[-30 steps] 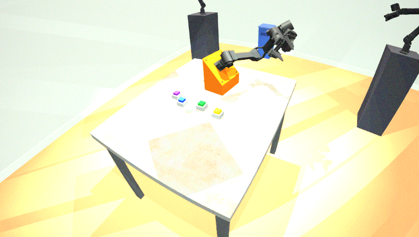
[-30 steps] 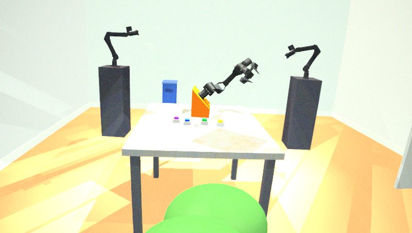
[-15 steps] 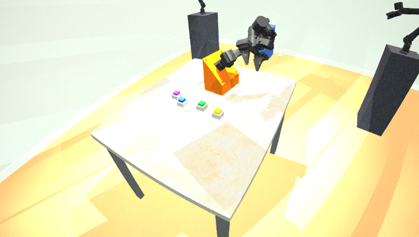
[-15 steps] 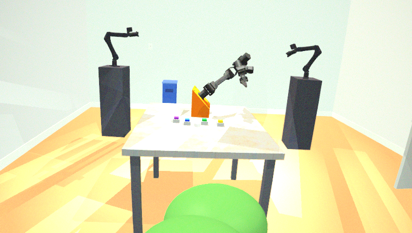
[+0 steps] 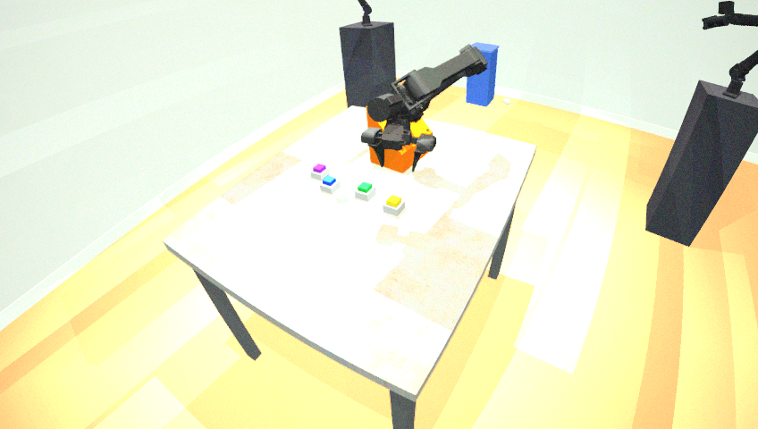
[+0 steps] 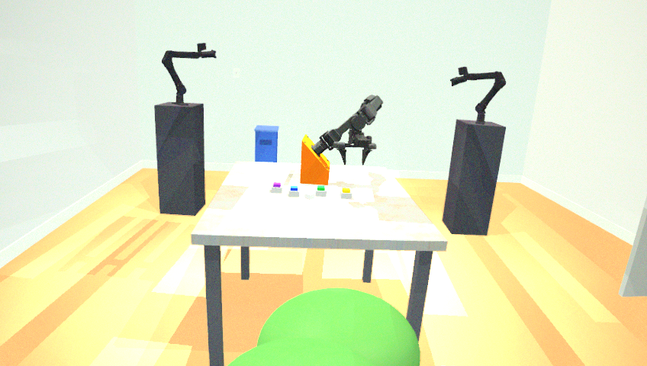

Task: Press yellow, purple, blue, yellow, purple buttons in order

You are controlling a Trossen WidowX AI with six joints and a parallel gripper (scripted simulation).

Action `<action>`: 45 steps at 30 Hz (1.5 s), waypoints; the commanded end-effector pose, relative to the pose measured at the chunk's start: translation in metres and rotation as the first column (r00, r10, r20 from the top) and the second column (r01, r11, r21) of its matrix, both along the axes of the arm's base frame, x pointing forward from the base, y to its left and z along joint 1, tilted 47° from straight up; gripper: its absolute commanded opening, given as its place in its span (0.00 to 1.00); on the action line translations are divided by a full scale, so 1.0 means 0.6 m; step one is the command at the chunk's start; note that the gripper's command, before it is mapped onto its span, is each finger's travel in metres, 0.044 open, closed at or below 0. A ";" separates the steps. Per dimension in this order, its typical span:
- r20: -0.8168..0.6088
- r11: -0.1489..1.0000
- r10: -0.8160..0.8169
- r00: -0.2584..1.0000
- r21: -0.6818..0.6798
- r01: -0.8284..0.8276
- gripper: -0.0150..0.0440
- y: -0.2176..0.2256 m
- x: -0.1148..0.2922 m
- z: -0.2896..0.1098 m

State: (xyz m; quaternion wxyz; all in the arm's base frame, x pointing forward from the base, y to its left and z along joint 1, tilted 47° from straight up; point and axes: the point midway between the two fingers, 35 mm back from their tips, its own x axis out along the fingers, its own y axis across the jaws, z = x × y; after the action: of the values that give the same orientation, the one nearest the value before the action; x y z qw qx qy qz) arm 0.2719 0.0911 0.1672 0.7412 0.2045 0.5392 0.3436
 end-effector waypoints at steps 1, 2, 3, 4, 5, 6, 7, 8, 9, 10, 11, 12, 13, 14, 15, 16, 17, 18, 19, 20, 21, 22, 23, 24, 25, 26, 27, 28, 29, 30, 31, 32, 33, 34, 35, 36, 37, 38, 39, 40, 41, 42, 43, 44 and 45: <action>-0.233 0.999 -0.034 0.972 -0.006 0.034 0.93 0.007 -0.009 -0.061; -0.246 0.999 -0.036 0.969 -0.007 0.036 0.93 0.008 -0.010 -0.064; -0.246 0.999 -0.036 0.969 -0.007 0.036 0.93 0.008 -0.010 -0.064; -0.246 0.999 -0.036 0.969 -0.007 0.036 0.93 0.008 -0.010 -0.064; -0.246 0.999 -0.036 0.969 -0.007 0.036 0.93 0.008 -0.010 -0.064; -0.246 0.999 -0.036 0.969 -0.007 0.035 0.89 0.011 -0.009 -0.067; -0.245 0.999 -0.036 0.969 -0.008 0.035 0.84 0.020 -0.008 -0.077; -0.245 0.999 -0.036 0.969 -0.009 0.035 0.80 0.035 -0.006 -0.092; -0.245 0.999 -0.036 0.969 -0.009 0.035 0.75 0.054 -0.005 -0.110; -0.245 0.999 -0.036 0.969 -0.007 0.035 0.71 0.070 -0.005 -0.123; -0.245 0.999 -0.035 0.969 -0.005 0.035 0.67 0.080 -0.006 -0.131; -0.245 0.999 -0.035 0.969 -0.004 0.035 0.62 0.083 -0.006 -0.134; -0.245 0.999 -0.035 0.969 -0.004 0.035 0.58 0.083 -0.006 -0.134; -0.245 0.999 -0.035 0.969 -0.004 0.035 0.53 0.083 -0.006 -0.134; -0.245 0.999 -0.035 0.969 -0.004 0.035 0.49 0.083 -0.006 -0.134; -0.245 0.999 -0.035 0.969 -0.004 0.035 0.44 0.083 -0.006 -0.134; -0.245 0.999 -0.035 0.969 -0.004 0.035 0.40 0.083 -0.006 -0.134; -0.245 0.999 -0.035 0.969 -0.004 0.035 0.35 0.083 -0.006 -0.134; -0.245 0.999 -0.035 0.969 -0.004 0.035 0.31 0.083 -0.006 -0.134; -0.245 0.999 -0.035 0.969 -0.004 0.035 0.29 0.083 -0.006 -0.134; -0.245 0.999 -0.035 0.969 -0.004 0.035 0.29 0.083 -0.006 -0.134; -0.245 0.999 -0.035 0.969 -0.004 0.035 0.29 0.083 -0.006 -0.134; -0.245 0.999 -0.035 0.969 -0.004 0.035 0.29 0.083 -0.006 -0.134; -0.245 0.999 -0.035 0.969 -0.004 0.035 0.29 0.083 -0.006 -0.134; -0.245 0.999 -0.035 0.969 -0.004 0.035 0.29 0.083 -0.006 -0.134; -0.245 0.999 -0.035 0.969 -0.004 0.035 0.29 0.083 -0.006 -0.134; -0.245 0.999 -0.035 0.969 -0.004 0.035 0.29 0.083 -0.006 -0.134; -0.245 0.999 -0.035 0.969 -0.004 0.035 0.29 0.084 -0.006 -0.135; -0.245 0.999 -0.035 0.969 -0.004 0.035 0.29 0.086 -0.006 -0.137; -0.245 0.999 -0.035 0.969 -0.004 0.035 0.29 0.088 -0.006 -0.139; -0.245 0.999 -0.035 0.969 -0.004 0.035 0.29 0.089 -0.005 -0.141; -0.245 0.999 -0.035 0.969 -0.004 0.035 0.29 0.091 -0.005 -0.143; -0.245 0.999 -0.035 0.969 -0.004 0.035 0.29 0.093 -0.005 -0.144; -0.245 0.999 -0.035 0.969 -0.005 0.035 0.29 0.095 -0.005 -0.146; -0.245 0.999 -0.035 0.969 -0.005 0.035 0.29 0.097 -0.005 -0.148; -0.245 0.999 -0.035 0.969 -0.004 0.035 0.29 0.099 -0.005 -0.150; -0.245 0.999 -0.035 0.969 -0.004 0.035 0.29 0.101 -0.004 -0.152; -0.245 0.999 -0.035 0.969 -0.004 0.035 0.29 0.103 -0.004 -0.154; -0.245 0.999 -0.035 0.969 -0.004 0.035 0.29 0.105 -0.004 -0.156; -0.245 0.999 -0.035 0.969 -0.004 0.035 0.29 0.107 -0.004 -0.157; -0.245 0.999 -0.035 0.969 -0.004 0.035 0.29 0.109 -0.004 -0.159; -0.245 0.999 -0.035 0.969 -0.004 0.035 0.29 0.111 -0.004 -0.161; -0.245 0.999 -0.035 0.969 -0.004 0.035 0.29 0.113 -0.004 -0.163; -0.245 0.999 -0.035 0.969 -0.004 0.035 0.29 0.115 -0.004 -0.165; -0.245 0.999 -0.035 0.969 -0.003 0.035 0.29 0.117 -0.004 -0.166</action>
State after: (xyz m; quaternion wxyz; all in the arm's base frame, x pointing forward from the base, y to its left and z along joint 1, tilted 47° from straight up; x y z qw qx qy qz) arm 0.2706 0.1593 0.0729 0.6770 0.2531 0.6186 0.3079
